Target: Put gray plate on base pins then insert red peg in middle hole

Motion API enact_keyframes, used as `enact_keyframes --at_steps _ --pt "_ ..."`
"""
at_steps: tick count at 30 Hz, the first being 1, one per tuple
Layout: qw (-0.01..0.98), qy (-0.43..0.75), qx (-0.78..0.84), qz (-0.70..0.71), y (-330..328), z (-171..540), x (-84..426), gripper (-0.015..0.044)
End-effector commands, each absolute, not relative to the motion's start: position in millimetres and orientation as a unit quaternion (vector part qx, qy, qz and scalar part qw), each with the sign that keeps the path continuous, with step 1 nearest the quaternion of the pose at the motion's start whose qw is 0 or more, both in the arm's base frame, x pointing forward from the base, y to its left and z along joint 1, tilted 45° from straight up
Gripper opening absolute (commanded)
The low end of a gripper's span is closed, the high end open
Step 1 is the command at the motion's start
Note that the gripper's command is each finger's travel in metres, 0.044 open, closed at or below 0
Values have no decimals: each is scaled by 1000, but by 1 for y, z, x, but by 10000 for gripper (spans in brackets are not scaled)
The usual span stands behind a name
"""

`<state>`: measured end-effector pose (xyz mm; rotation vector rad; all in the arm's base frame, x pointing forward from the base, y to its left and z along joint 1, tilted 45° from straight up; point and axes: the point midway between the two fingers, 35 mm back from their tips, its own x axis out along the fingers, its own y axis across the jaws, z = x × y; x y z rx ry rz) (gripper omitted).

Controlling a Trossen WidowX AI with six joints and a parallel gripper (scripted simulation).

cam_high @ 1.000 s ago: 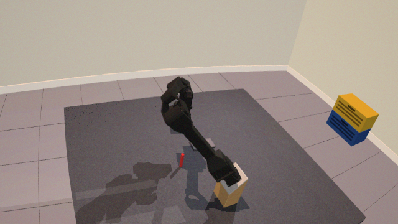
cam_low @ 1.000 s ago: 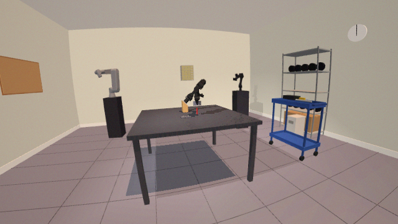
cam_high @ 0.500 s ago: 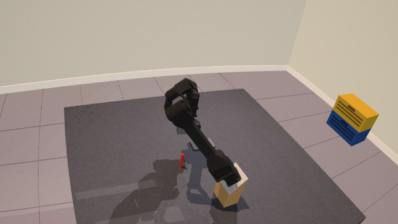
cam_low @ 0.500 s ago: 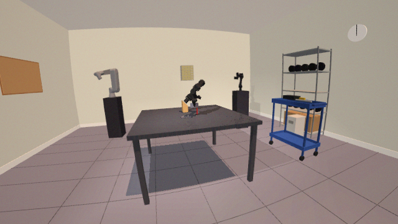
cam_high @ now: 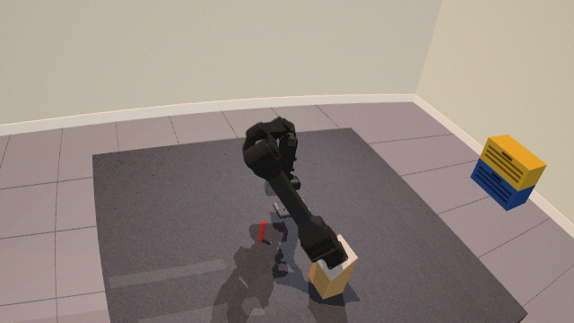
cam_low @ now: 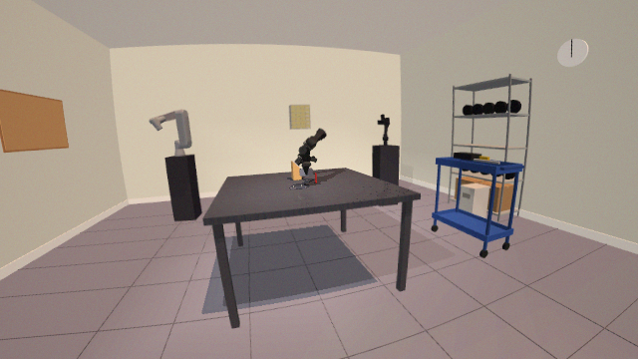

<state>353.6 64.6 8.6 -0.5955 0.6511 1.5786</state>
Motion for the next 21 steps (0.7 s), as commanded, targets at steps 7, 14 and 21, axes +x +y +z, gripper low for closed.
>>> enact_keyframes --at_steps 7,14,21 --pt "614 274 -270 690 55 -24 355 0" --pt "611 267 -276 692 49 -45 355 0" --pt "608 260 -281 695 44 -64 354 0"
